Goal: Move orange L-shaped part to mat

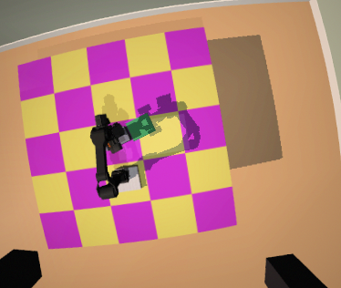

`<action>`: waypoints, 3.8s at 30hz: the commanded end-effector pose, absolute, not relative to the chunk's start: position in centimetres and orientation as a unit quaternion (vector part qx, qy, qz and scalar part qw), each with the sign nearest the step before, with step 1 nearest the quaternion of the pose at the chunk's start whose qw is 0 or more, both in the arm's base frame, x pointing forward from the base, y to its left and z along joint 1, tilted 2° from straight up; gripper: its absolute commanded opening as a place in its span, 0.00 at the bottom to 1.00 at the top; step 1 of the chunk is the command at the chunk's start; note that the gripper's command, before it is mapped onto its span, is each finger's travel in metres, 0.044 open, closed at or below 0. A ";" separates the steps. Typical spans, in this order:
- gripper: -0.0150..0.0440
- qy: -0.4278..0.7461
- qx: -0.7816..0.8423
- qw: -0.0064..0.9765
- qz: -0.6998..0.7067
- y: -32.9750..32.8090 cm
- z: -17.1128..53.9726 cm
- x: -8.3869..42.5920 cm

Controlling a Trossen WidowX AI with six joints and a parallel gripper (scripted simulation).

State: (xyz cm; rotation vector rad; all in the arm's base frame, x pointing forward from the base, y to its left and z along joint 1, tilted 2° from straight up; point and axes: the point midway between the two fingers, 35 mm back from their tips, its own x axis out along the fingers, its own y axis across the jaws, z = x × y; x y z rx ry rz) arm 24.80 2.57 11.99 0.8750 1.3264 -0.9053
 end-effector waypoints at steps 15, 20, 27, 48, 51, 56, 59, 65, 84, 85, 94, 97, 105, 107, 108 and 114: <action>0.25 0.574 0.383 0.608 -0.391 2.8 15.0 24.7; 0.25 0.574 0.383 0.608 -0.391 2.8 15.8 24.7; 0.25 0.574 0.383 0.608 -0.391 2.8 16.0 24.7; 0.25 0.572 0.382 0.610 -0.393 -3.7 16.1 26.8; 0.25 0.572 0.381 0.611 -0.393 -5.1 16.2 27.2; 0.25 0.571 0.381 0.611 -0.394 -7.3 16.4 27.9; 0.25 0.571 0.380 0.612 -0.394 -8.5 16.5 28.3; 0.25 0.570 0.380 0.612 -0.395 -11.0 16.7 29.2; 0.25 0.569 0.379 0.613 -0.396 -13.0 15.5 29.9; 0.25 0.569 0.379 0.613 -0.396 -13.0 15.4 30.0; 0.25 0.569 0.379 0.613 -0.396 -13.1 14.0 30.0; 0.25 0.569 0.379 0.613 -0.396 -13.1 13.6 30.0; 0.25 0.569 0.379 0.613 -0.396 -13.2 12.4 30.1; 0.25 0.569 0.379 0.613 -0.396 -13.2 12.1 30.1; 0.25 0.569 0.379 0.613 -0.396 -13.2 11.9 30.1; 0.25 0.569 0.379 0.613 -0.396 -13.3 10.9 30.1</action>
